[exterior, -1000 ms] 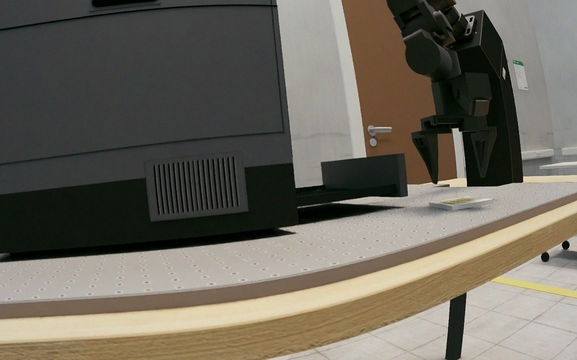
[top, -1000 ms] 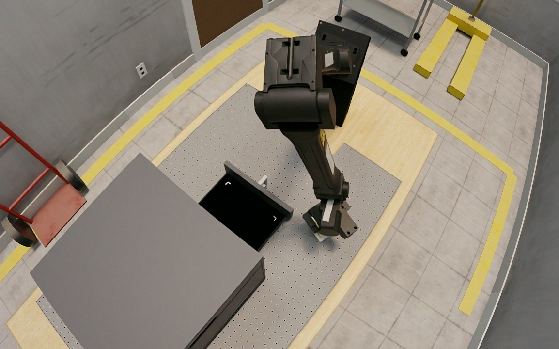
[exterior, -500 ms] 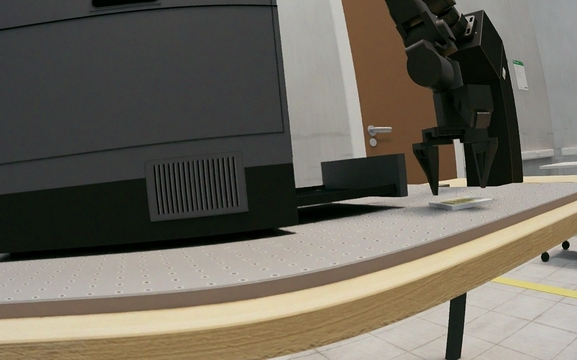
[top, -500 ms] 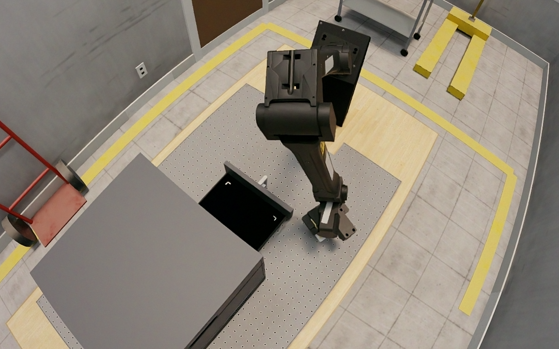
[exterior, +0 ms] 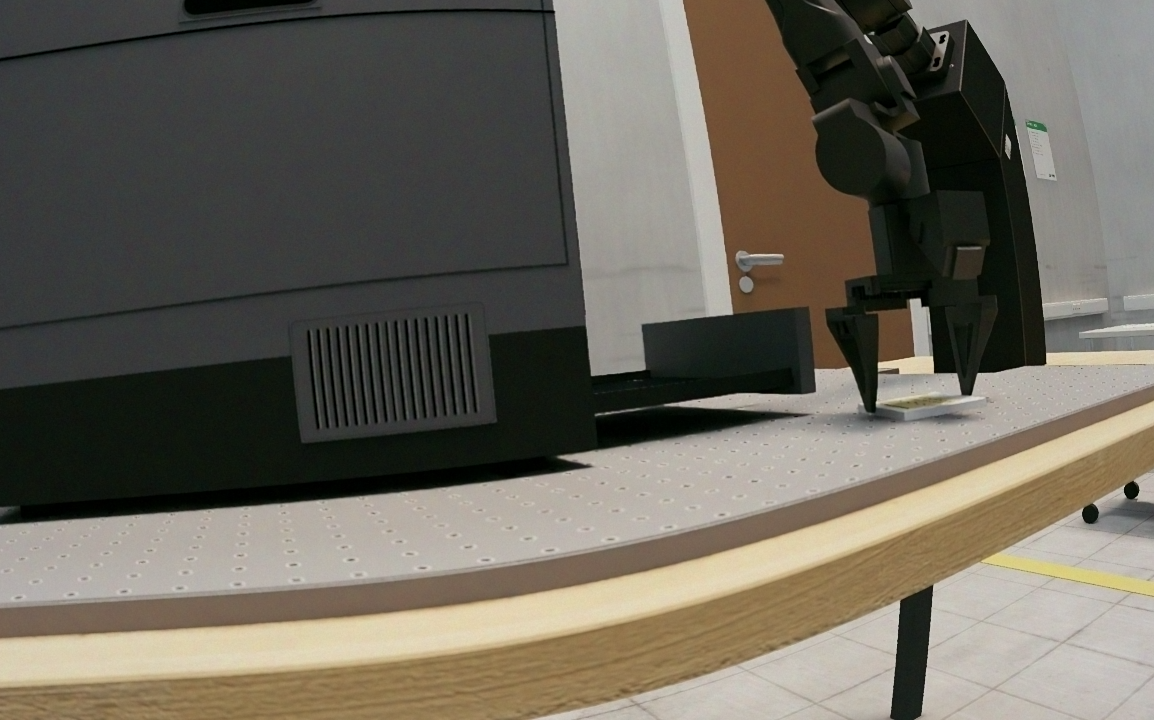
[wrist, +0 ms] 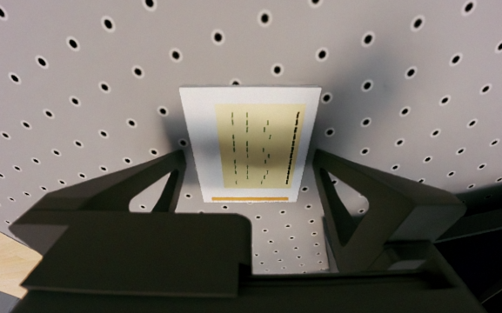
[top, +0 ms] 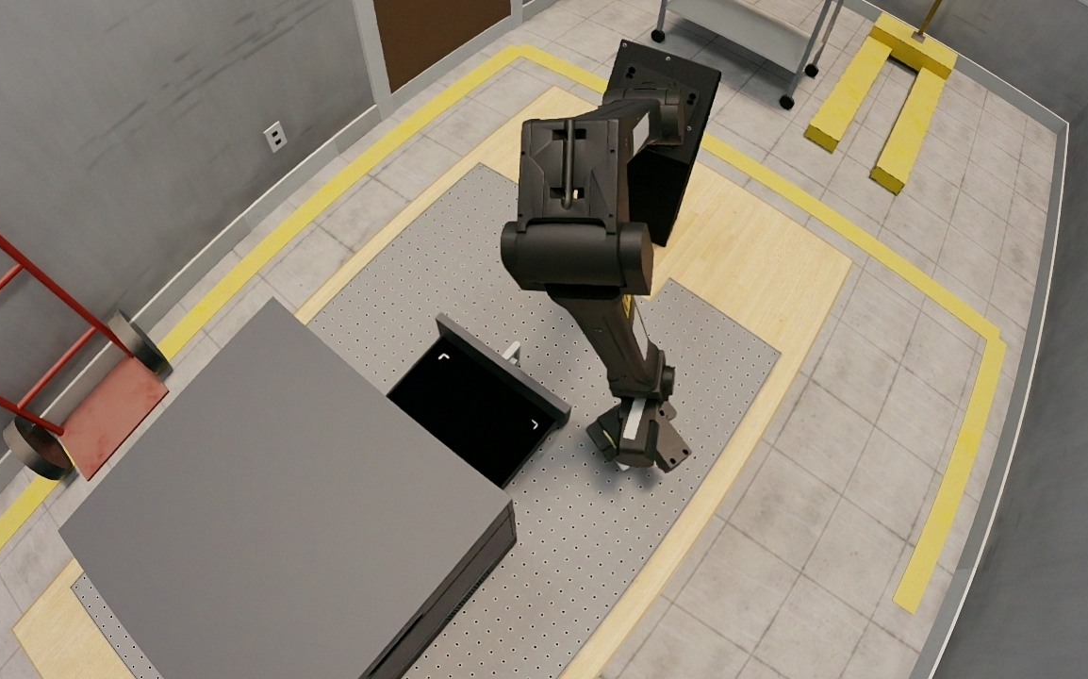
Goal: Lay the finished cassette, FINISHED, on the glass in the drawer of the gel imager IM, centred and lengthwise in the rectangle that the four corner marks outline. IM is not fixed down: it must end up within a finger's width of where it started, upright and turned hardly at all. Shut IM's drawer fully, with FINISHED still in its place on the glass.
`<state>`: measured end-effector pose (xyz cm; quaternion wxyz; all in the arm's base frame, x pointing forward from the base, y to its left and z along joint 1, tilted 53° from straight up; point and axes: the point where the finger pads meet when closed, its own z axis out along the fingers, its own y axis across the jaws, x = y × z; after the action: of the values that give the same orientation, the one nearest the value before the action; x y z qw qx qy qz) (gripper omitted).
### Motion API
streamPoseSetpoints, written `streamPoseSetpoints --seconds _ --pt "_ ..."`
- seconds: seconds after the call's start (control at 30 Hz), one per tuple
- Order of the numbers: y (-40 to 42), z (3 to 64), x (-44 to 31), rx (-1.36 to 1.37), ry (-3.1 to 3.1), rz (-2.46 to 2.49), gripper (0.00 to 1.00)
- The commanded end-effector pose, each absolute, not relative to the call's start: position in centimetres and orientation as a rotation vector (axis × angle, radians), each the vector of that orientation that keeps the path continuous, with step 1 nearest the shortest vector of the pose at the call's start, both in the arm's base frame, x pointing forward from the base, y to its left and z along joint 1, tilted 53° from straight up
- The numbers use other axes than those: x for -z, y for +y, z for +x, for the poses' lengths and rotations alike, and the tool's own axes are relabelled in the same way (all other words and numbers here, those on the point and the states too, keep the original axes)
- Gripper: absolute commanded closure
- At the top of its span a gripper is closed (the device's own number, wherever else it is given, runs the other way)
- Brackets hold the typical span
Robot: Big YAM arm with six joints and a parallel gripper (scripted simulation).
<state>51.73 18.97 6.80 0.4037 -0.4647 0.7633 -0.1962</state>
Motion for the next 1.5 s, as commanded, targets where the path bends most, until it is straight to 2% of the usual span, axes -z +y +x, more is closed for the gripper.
streamPoseSetpoints --seconds 0.0,0.3,0.67,1.47 --pt "18.4 52.5 -6.5 0.505 1.926 -1.169 0.00" --pt "18.9 51.8 -6.8 0.495 1.924 -1.173 0.00" --pt "18.9 51.8 -6.8 0.495 1.924 -1.173 0.22" --pt "19.3 50.4 -7.6 0.486 1.922 -1.179 0.22"
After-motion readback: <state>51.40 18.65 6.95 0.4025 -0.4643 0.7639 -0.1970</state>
